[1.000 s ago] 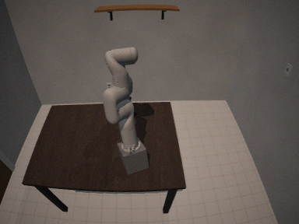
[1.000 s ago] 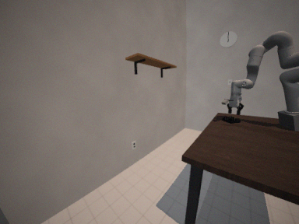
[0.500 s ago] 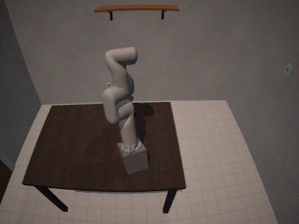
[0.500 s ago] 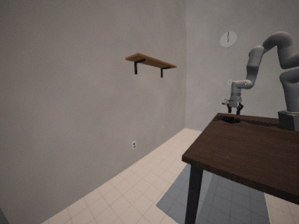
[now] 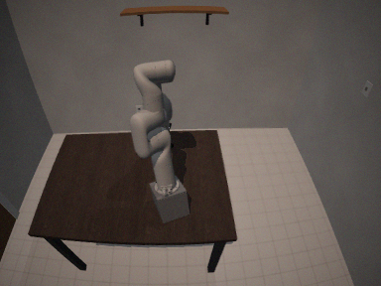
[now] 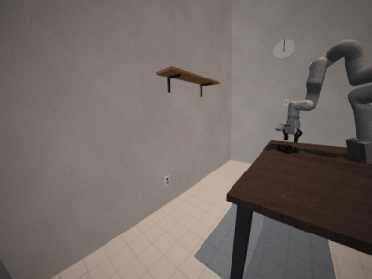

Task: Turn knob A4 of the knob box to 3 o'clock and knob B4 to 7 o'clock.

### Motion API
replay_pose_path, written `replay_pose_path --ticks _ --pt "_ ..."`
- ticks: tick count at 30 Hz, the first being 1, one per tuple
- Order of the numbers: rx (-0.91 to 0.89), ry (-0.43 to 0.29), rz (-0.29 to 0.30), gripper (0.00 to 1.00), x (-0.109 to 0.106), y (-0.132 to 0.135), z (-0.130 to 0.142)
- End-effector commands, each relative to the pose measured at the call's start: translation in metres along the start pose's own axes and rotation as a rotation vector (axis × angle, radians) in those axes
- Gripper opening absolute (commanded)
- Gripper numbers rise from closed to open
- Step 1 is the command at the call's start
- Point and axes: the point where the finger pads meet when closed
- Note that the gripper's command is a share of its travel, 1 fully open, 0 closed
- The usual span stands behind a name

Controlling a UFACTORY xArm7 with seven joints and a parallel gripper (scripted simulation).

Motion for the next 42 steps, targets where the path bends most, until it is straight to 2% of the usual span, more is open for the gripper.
replay_pose_path --ticks 1,42 --pt "0.0 0.001 0.003 1.0 -0.0006 0.0012 -0.0005" --pt "-0.003 -0.006 0.013 1.0 -0.0002 0.005 0.0033"
Point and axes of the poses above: the point where the finger pads meet when closed, its own x axis out along the fingers, its own y axis across the jaws, z = x × y, and after that the axes turned 2 degrees about -x, right-handed
